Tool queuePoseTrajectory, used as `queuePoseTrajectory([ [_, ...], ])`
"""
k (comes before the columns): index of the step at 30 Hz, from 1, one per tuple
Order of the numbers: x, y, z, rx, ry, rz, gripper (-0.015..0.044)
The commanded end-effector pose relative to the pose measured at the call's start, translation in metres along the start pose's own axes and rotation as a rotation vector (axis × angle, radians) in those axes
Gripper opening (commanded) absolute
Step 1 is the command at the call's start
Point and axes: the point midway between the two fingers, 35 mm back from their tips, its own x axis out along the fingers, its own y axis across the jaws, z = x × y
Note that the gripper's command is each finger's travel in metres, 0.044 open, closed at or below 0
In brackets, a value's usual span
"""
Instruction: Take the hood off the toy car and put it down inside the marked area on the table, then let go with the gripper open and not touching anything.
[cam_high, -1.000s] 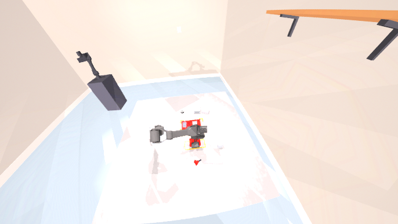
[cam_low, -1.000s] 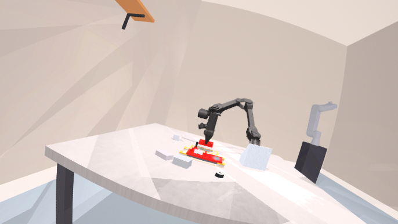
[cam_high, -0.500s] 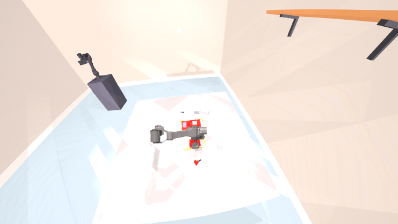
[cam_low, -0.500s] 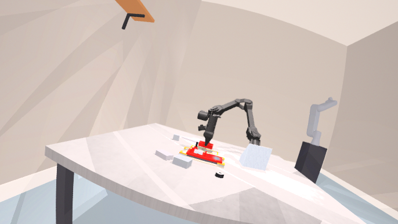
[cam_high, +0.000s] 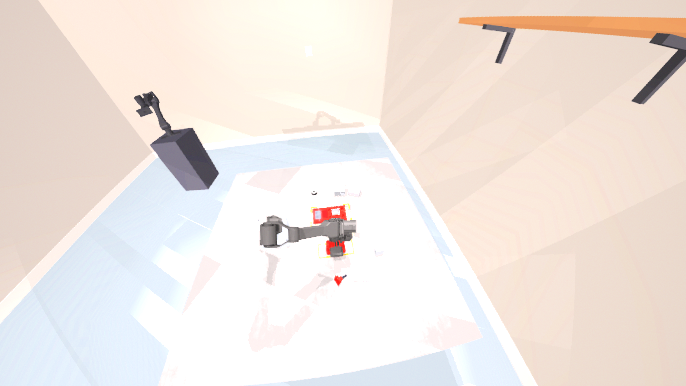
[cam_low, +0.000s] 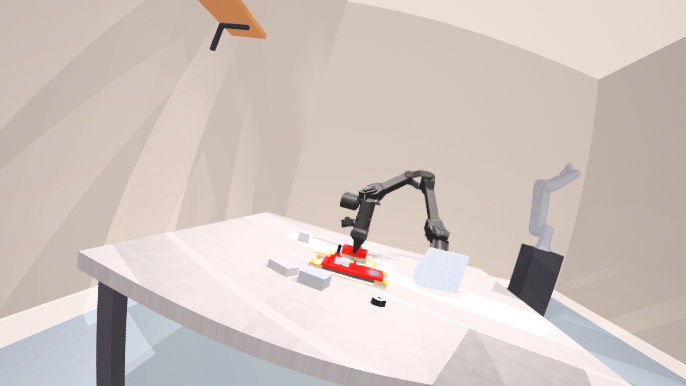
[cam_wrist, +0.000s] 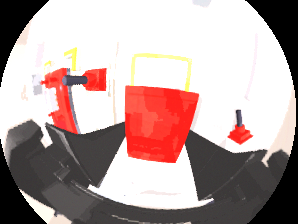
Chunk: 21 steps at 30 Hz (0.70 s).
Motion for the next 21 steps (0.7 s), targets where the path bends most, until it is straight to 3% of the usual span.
queuePoseTrajectory([
  [1, 0.0023, 0.0009, -0.0003, -0.004, 0.000, 0.003, 0.0000],
  [21, 0.0121, 0.0008, -0.0004, -0.004, 0.000, 0.003, 0.0000],
])
